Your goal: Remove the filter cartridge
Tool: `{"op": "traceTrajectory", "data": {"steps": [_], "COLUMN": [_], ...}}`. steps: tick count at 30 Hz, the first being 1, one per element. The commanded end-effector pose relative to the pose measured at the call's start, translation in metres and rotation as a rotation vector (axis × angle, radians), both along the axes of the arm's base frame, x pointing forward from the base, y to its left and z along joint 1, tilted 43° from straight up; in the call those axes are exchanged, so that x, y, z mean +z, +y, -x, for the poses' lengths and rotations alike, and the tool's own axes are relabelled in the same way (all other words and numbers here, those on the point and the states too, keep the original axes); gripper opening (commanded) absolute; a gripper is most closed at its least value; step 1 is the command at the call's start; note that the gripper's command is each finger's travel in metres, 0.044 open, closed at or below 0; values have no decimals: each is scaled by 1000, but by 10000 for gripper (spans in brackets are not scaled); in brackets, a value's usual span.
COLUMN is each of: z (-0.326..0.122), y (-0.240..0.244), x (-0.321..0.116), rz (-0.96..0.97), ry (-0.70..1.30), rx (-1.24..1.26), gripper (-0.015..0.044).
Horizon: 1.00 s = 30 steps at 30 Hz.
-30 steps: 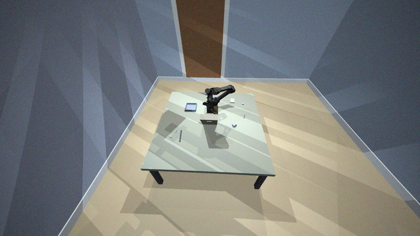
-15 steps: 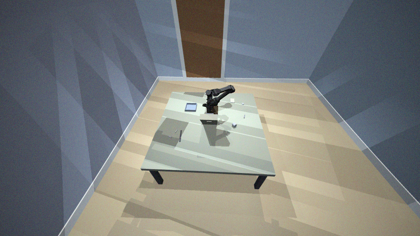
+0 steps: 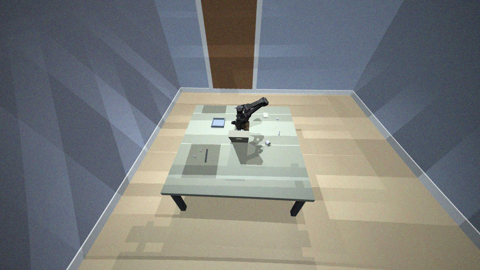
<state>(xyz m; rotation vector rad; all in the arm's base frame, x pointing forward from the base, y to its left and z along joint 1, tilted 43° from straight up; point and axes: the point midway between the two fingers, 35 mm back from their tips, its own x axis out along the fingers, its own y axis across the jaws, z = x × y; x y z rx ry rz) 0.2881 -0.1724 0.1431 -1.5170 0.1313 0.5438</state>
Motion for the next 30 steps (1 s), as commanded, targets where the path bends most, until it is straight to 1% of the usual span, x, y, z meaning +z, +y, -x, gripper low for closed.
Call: {"op": "traceTrajectory", "data": {"steps": [1,7,30], "z": [-5,-12,-13], "y": [2,5,5], "x": [-4,-7,-7], "rz": [-7,-8,-9], "ry": [4,-1,-1], "rx": [-4,-5,-5], "gripper": [99,99,99]}}
